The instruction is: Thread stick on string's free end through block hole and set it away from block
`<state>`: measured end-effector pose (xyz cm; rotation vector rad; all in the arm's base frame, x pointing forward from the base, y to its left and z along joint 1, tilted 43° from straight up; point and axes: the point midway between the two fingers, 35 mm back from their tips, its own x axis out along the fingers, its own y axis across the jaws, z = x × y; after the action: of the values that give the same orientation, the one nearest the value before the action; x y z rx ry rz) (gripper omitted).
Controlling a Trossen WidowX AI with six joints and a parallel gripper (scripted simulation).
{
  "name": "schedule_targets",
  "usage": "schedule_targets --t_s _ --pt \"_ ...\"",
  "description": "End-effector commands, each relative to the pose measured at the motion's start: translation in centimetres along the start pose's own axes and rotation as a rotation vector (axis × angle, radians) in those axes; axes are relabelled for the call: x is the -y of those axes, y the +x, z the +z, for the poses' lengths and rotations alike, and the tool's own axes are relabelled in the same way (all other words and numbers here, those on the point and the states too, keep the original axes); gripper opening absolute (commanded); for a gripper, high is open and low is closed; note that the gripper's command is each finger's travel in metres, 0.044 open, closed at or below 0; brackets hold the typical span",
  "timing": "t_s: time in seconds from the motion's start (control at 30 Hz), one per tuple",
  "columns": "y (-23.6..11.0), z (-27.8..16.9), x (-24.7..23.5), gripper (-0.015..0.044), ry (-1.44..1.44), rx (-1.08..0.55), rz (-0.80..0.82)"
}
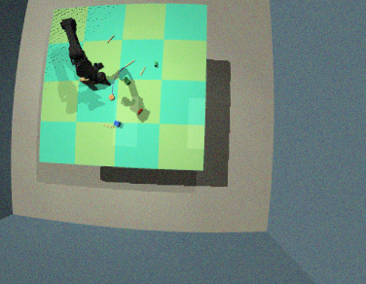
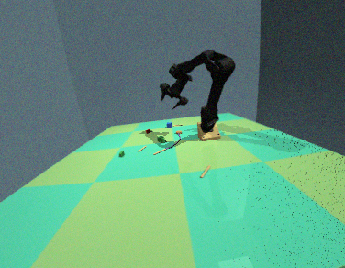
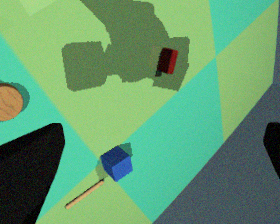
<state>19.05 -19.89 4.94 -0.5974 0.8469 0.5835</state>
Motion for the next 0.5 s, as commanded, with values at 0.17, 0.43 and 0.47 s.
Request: schedule_targets --t_s 0.17,0.43,0.47 --pt "7.5 6.5 -1.0 0.0440 -0.214 0.127 0.353" --pt "13.2 12.0 -4.5 0.0440 -0.340 0.217 0.681" --pt "13.2 12.0 -4.5 0.0440 -0.340 0.217 0.681"
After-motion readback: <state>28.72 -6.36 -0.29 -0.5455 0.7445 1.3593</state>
